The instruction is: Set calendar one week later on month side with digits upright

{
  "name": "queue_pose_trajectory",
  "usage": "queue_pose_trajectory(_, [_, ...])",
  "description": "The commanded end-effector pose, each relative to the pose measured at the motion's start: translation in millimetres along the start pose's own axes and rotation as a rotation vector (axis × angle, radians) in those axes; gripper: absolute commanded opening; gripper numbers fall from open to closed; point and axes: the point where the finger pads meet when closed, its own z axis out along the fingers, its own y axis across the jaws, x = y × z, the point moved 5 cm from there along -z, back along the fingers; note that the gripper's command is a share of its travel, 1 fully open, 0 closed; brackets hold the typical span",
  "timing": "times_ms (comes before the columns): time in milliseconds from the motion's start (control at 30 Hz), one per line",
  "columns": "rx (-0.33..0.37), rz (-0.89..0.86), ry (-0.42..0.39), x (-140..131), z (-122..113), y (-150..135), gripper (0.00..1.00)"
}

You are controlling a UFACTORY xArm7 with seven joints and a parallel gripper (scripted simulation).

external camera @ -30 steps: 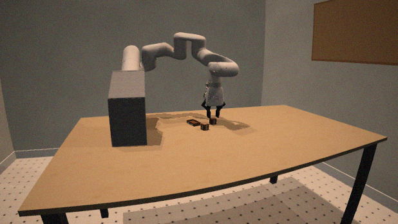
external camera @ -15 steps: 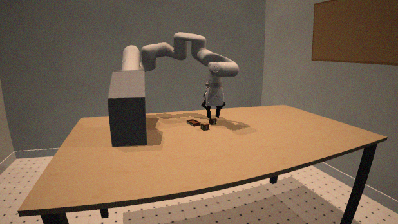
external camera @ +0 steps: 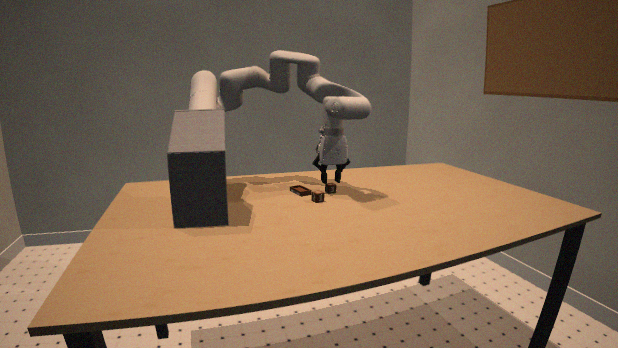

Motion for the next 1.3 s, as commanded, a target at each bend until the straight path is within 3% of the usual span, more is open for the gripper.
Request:
queue_pose_trajectory(0, [-0.003,0.000,-0.002,-1,-2,1,0.49])
queue_pose_trajectory(867, [-0.003,0.000,-0.002,-1,25,1,0.49])
queue_pose_trajectory(1267, [-0.003,0.000,-0.002,-1,26,1,0.49])
